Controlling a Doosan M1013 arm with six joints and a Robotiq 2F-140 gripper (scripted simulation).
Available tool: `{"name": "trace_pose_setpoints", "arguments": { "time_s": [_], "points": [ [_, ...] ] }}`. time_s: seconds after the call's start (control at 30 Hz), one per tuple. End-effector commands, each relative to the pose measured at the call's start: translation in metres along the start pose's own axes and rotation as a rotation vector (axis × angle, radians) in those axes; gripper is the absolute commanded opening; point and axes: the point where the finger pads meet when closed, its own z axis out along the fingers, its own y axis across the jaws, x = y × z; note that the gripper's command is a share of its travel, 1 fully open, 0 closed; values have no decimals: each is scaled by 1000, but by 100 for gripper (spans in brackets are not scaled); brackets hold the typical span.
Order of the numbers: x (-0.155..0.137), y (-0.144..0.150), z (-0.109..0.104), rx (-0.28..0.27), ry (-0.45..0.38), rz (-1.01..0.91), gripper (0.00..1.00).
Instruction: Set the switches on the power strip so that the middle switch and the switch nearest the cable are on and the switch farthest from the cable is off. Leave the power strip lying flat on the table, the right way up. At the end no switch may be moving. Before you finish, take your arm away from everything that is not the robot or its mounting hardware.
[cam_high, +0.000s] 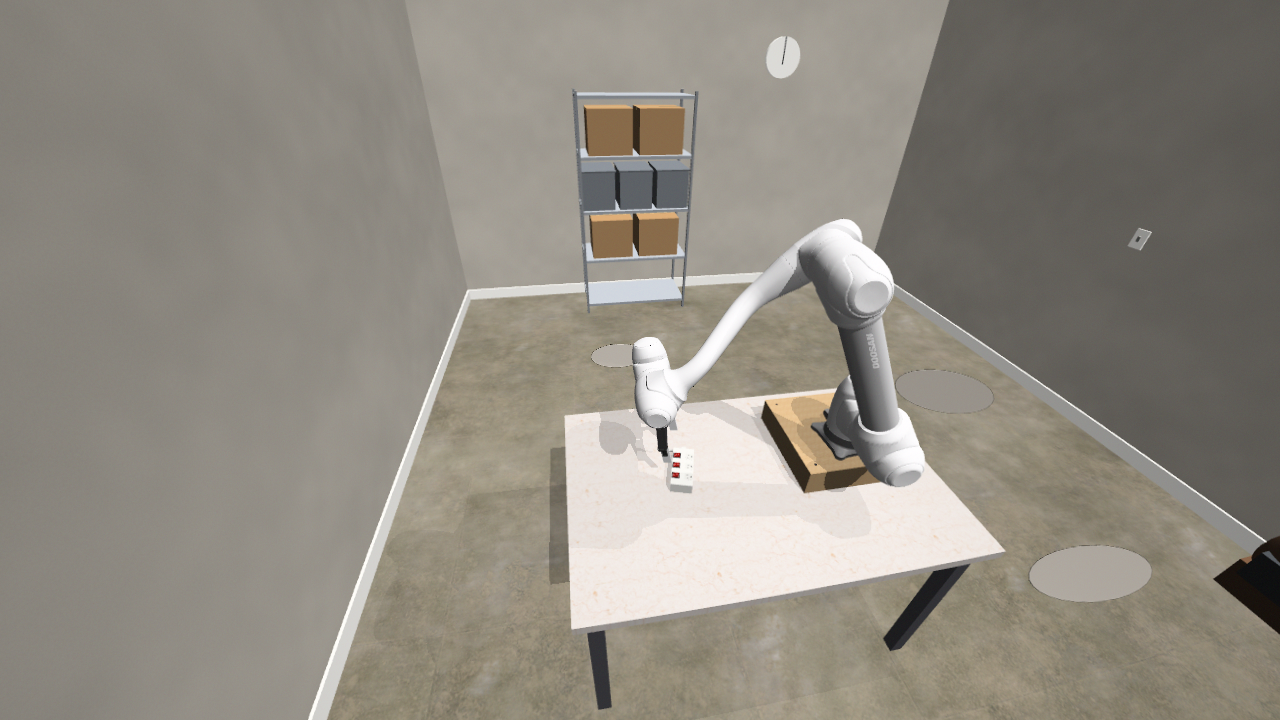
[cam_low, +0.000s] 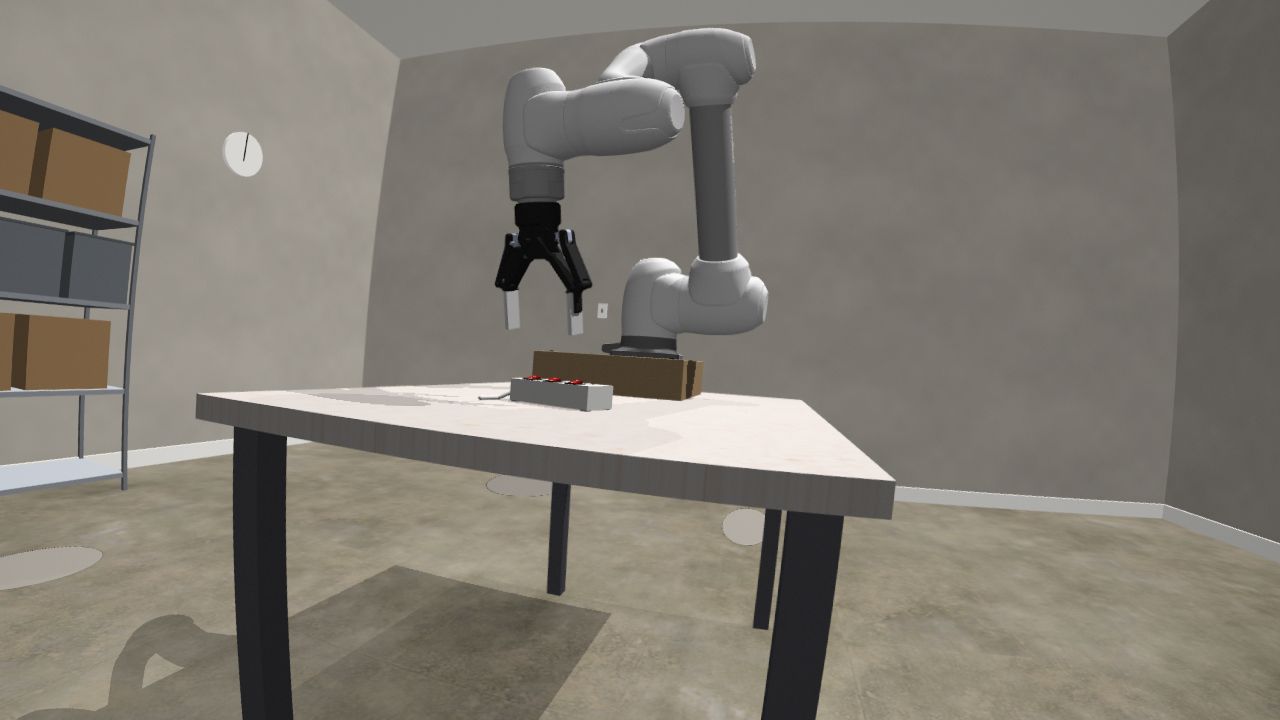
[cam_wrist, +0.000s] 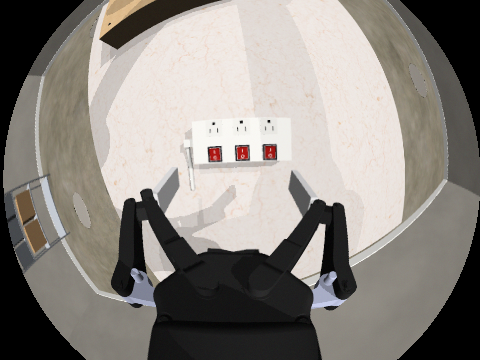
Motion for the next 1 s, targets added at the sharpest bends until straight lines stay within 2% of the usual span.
{"name": "trace_pose_setpoints", "arguments": {
  "time_s": [0.0, 0.07, 0.1, 0.13, 0.23, 0.8, 0.97],
  "points": [
    [5, -1, -9, -5, -46, -74, 100],
    [16, -2, -25, -5, -134, -217, 100],
    [16, -2, -25, -5, -134, -217, 100],
    [22, -3, -33, -1, -177, -284, 100],
    [28, -4, -41, 6, -222, -356, 100],
    [28, -4, -41, 6, -224, -361, 100],
    [28, -6, -38, 15, -224, -443, 100]
  ]
}}
